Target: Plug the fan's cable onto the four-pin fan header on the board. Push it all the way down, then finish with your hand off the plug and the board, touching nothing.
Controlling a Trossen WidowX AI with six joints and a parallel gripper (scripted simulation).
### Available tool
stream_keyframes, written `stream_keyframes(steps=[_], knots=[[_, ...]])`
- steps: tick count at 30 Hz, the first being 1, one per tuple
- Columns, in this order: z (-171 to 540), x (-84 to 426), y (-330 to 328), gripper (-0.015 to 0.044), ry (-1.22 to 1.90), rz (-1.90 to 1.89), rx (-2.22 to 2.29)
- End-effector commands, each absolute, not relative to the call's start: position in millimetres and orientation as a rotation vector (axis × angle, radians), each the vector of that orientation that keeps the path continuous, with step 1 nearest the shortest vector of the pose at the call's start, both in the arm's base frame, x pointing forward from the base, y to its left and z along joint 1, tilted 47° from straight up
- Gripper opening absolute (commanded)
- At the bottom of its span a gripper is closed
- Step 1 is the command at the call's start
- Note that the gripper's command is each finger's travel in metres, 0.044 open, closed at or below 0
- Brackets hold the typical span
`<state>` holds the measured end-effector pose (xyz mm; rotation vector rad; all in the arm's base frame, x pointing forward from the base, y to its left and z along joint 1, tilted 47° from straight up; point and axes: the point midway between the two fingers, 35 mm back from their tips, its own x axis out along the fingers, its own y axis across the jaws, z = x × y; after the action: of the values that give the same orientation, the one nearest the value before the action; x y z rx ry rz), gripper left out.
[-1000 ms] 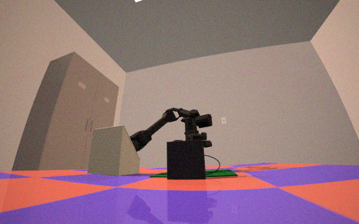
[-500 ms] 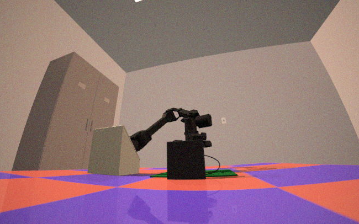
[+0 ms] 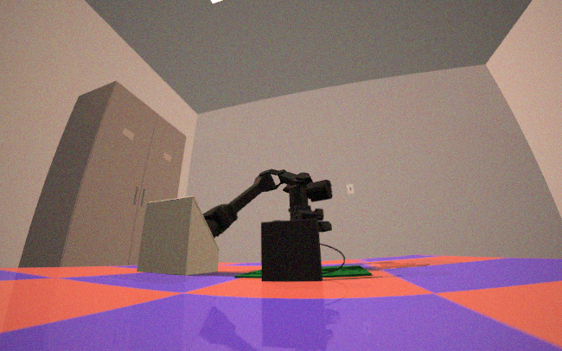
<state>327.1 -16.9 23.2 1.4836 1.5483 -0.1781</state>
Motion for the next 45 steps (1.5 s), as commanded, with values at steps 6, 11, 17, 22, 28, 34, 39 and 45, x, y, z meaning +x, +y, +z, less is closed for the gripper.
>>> stream_keyframes(steps=[6,11,17,22,28,34,39,45], knots=[[21.4,326.7,-14.7,0.0,1.551,-0.178,1.492],[20.7,326.7,-14.0,0.0,1.551,-0.178,1.492],[20.5,326.8,-13.8,0.0,1.551,-0.178,1.492],[20.5,326.9,-13.7,0.0,1.551,-0.178,1.492],[18.6,327.4,-11.8,0.0,1.551,-0.178,1.492],[15.7,328.2,-8.7,0.0,1.551,-0.178,1.492],[13.6,328.8,-6.5,0.0,1.551,-0.178,1.492],[11.4,329.4,-4.2,0.0,1.551,-0.178,1.493]])
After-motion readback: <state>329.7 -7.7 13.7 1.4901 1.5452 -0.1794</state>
